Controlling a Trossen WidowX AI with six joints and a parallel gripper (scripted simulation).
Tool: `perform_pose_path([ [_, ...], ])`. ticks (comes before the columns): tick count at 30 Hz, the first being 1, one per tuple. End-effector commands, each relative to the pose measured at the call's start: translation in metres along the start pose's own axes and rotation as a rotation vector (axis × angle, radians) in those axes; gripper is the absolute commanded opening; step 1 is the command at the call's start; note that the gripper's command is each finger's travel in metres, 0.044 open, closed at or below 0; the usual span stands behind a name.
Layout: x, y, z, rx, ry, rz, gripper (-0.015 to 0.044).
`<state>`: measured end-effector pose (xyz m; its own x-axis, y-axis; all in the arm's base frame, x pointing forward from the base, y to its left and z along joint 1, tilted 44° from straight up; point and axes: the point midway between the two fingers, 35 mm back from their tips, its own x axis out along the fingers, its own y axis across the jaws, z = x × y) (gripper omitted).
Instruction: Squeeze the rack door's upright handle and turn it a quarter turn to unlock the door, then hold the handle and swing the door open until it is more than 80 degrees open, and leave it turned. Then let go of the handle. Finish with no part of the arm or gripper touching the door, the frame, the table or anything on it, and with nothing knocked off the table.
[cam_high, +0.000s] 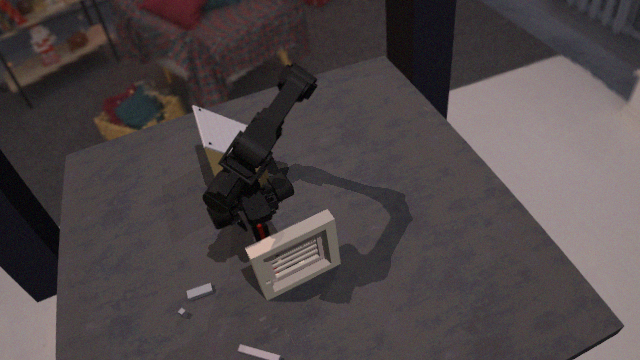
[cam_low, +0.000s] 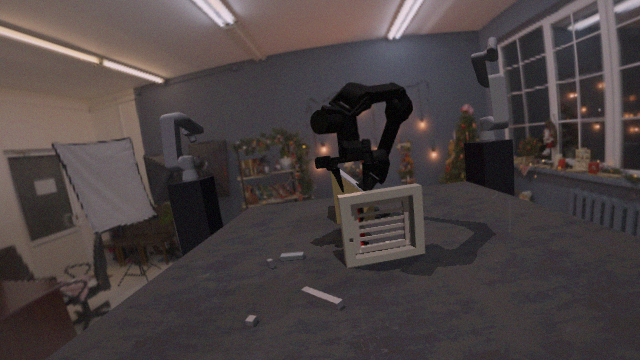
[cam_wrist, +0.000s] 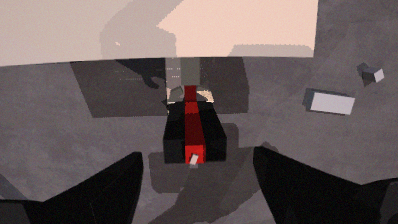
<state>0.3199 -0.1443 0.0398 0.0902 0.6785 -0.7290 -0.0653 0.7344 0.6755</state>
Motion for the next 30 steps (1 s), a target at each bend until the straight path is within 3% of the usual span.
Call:
perform_pose_path([
  [1,0.008,0.0,0.0,0.007,-0.003,0.004,0.0285],
  [30,0.054,0.002,-0.001,0.007,-0.004,0.007,0.0285],
])
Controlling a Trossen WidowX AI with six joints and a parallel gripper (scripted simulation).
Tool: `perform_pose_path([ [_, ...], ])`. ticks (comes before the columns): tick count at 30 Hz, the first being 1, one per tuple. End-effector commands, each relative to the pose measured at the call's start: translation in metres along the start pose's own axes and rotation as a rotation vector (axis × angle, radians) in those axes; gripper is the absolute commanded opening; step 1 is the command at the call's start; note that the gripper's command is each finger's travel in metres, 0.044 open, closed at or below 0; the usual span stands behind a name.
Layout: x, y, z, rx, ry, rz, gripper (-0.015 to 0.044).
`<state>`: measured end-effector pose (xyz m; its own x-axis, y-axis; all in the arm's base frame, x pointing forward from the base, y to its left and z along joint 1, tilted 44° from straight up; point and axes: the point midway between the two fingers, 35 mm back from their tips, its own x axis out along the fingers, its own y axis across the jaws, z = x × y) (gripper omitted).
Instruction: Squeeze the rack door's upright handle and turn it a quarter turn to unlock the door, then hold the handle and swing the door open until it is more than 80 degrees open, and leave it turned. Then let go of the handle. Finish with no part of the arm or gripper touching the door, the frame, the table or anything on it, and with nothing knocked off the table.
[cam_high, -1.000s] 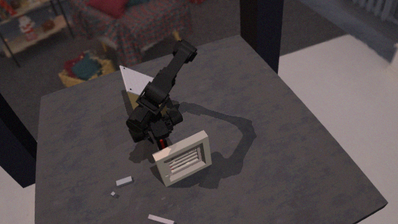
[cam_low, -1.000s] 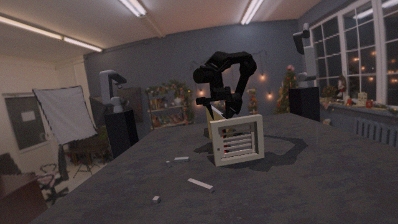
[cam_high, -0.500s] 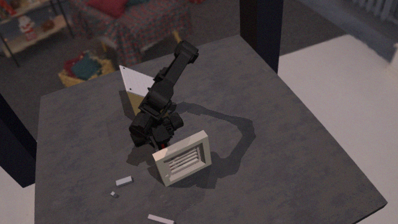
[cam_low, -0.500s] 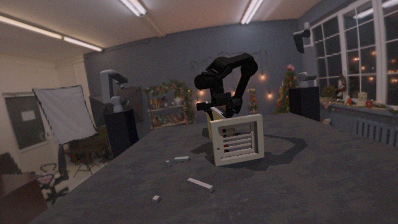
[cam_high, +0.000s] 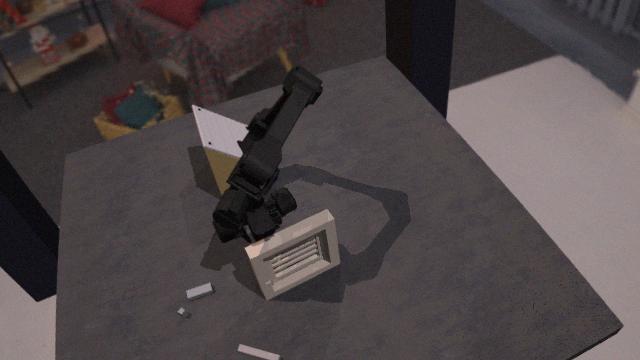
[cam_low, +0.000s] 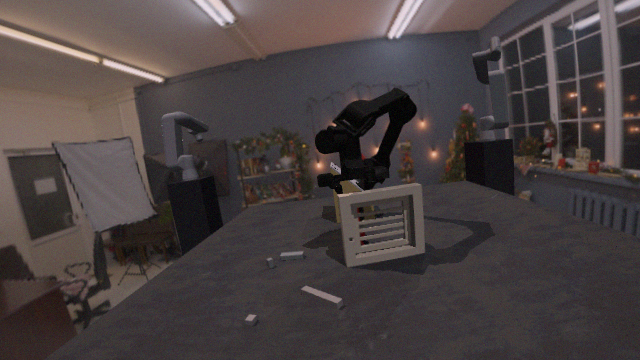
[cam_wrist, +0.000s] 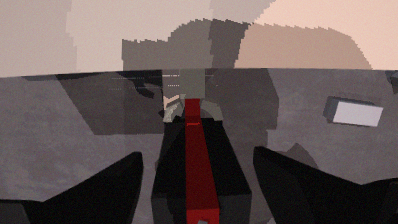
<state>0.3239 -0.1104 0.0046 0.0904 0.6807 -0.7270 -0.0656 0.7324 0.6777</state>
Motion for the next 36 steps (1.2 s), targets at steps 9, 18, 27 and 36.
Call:
perform_pose_path([
  [9,0.0064,0.001,-0.0007,0.007,-0.003,0.004,0.0101],
  [18,0.0064,0.001,-0.0007,0.007,-0.003,0.004,0.0041],
  [27,0.0064,0.001,-0.0007,0.039,-0.003,0.004,0.0013],
  [36,0.0064,0.001,-0.0007,0.474,-0.002,0.005,0.0013],
])
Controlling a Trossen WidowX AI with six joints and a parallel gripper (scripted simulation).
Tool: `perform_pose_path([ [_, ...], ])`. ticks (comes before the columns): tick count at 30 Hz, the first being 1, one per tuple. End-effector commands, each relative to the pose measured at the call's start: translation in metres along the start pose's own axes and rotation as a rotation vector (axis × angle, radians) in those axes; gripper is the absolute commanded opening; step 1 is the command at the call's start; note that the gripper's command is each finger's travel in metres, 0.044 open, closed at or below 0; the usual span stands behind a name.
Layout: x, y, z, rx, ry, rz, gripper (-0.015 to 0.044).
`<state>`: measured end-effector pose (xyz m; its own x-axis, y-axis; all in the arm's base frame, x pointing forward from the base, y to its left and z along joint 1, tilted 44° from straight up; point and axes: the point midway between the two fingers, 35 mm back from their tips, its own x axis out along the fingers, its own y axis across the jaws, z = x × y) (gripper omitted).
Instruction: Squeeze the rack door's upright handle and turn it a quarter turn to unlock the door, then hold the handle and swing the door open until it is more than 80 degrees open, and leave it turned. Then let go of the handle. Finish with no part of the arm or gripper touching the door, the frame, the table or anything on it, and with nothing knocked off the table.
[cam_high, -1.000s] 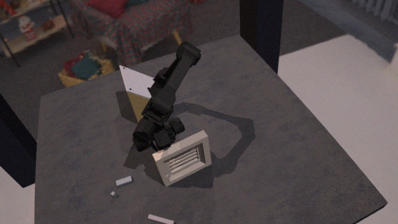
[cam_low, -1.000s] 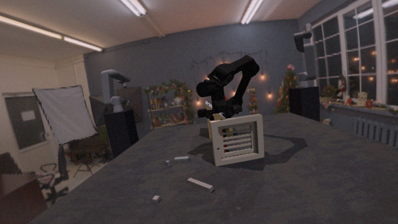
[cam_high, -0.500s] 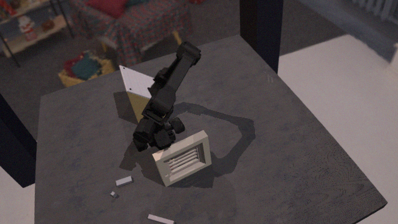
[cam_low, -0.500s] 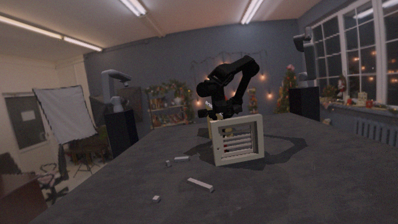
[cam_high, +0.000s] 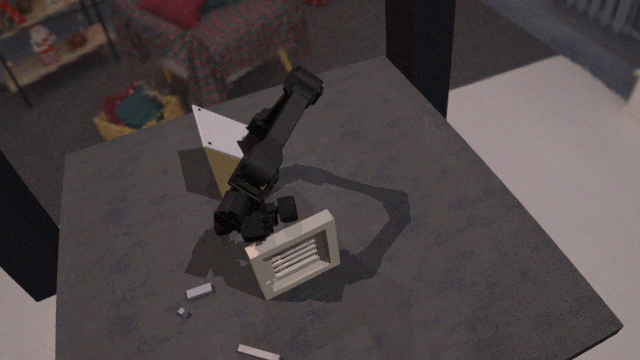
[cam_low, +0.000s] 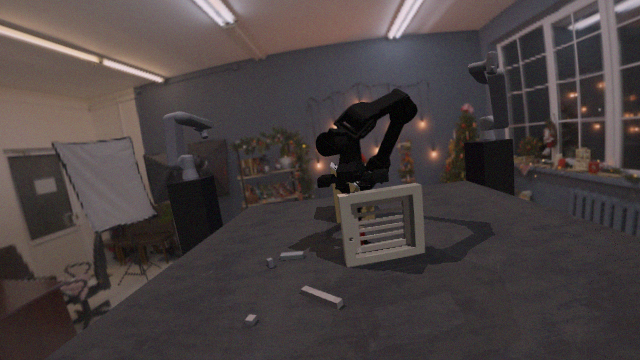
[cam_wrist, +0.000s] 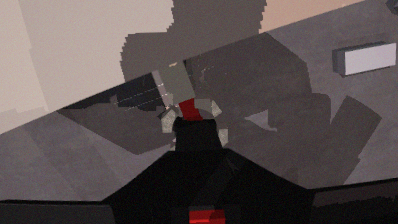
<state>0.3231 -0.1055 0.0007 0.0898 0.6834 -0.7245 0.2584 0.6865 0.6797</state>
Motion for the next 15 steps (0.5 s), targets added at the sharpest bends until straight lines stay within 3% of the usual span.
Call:
perform_pose_path([
  [1,0.0003,0.0002,0.0006,0.194,-0.003,0.002,0.0013],
  [15,0.0002,0.0002,0.0006,0.884,-0.002,0.003,0.0013],
])
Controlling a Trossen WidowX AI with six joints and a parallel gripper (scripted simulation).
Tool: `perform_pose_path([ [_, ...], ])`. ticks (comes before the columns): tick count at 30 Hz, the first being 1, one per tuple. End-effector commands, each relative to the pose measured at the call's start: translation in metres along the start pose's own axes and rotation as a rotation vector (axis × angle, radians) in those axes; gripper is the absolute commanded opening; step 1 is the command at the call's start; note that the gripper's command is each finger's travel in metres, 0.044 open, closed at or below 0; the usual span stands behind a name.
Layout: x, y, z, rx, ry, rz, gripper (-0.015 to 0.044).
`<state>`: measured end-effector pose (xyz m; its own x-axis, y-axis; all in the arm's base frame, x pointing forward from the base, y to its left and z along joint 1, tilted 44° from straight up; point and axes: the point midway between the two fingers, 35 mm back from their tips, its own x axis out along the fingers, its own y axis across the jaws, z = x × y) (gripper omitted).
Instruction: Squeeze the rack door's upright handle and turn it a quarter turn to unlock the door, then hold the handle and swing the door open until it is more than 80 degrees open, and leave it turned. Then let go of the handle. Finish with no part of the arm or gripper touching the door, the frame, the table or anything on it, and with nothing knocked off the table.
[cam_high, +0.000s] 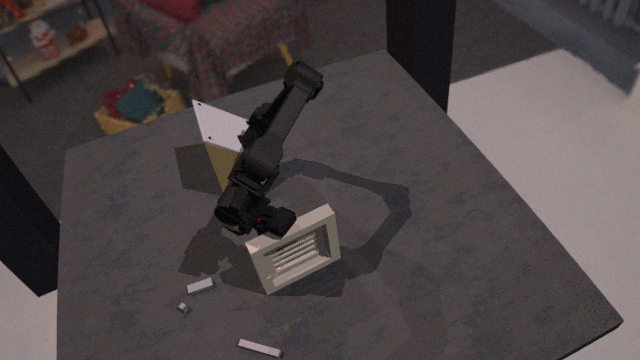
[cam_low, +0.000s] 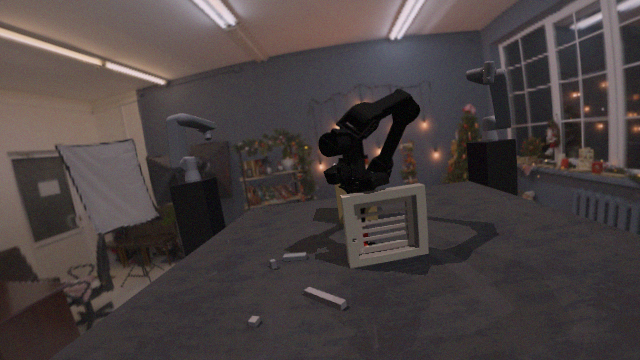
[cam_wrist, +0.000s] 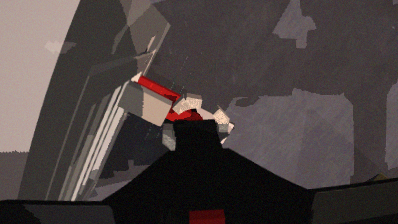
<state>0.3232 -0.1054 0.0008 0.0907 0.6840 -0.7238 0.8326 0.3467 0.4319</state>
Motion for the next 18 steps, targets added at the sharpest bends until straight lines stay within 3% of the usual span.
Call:
perform_pose_path([
  [1,0.0002,0.0003,0.0004,0.206,-0.001,0.002,0.0013],
  [14,0.0002,0.0003,0.0004,0.838,-0.001,0.003,0.0013],
  [18,0.0002,0.0003,0.0004,0.87,-0.001,0.003,0.0013],
])
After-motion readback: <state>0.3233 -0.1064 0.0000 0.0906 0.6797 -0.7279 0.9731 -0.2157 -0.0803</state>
